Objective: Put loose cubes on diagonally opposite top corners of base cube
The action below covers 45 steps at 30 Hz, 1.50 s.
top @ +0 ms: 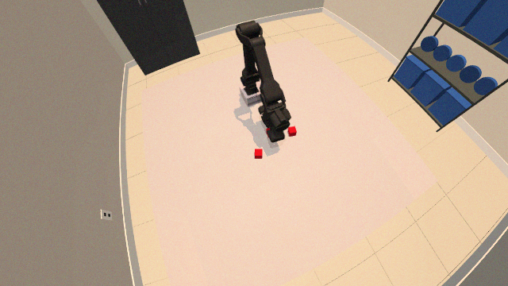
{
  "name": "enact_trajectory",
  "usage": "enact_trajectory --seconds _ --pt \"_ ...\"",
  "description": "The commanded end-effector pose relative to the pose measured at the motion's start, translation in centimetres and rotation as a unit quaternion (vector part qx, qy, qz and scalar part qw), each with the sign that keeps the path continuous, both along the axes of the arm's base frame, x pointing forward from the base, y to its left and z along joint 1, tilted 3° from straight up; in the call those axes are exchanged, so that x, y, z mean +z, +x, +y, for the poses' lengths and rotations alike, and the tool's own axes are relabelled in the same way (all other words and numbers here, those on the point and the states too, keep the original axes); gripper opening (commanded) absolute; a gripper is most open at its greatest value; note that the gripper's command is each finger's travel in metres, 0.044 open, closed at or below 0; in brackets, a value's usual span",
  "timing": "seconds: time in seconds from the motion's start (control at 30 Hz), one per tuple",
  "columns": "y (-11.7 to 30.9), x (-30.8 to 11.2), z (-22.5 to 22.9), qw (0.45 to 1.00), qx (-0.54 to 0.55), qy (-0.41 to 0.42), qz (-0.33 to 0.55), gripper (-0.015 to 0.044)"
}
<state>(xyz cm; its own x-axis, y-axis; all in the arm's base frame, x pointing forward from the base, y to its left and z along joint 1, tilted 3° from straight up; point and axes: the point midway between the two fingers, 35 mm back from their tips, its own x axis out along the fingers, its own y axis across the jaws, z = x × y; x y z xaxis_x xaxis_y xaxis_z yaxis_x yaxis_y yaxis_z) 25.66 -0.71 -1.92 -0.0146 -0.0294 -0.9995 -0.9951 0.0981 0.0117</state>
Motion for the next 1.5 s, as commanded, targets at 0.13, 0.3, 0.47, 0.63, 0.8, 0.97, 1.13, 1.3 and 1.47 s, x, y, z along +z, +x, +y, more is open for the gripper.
enact_trajectory --seconds 0.13,0.3,0.47,0.63,0.8,0.97,1.13,1.3,1.47 --pt "-0.1 0.0 0.1 1.000 0.002 0.003 0.002 0.0105" --pt "0.2 1.4 0.1 1.000 0.002 0.003 0.002 0.0105" --pt "0.5 2.8 0.1 1.000 0.002 0.003 0.001 0.0105" --pt "0.7 4.4 0.2 1.000 0.003 0.003 0.001 0.0105" --pt "0.7 5.9 0.2 1.000 0.003 0.003 0.001 0.0105" --pt "0.7 7.5 0.3 1.000 0.003 0.003 0.001 0.0105" --pt "0.5 9.1 0.3 1.000 0.003 0.003 0.001 0.0105" --pt "0.3 10.6 0.3 1.000 0.003 0.003 0.001 0.0105" --pt "0.4 10.8 0.5 1.000 -0.005 0.003 0.001 0.0105"
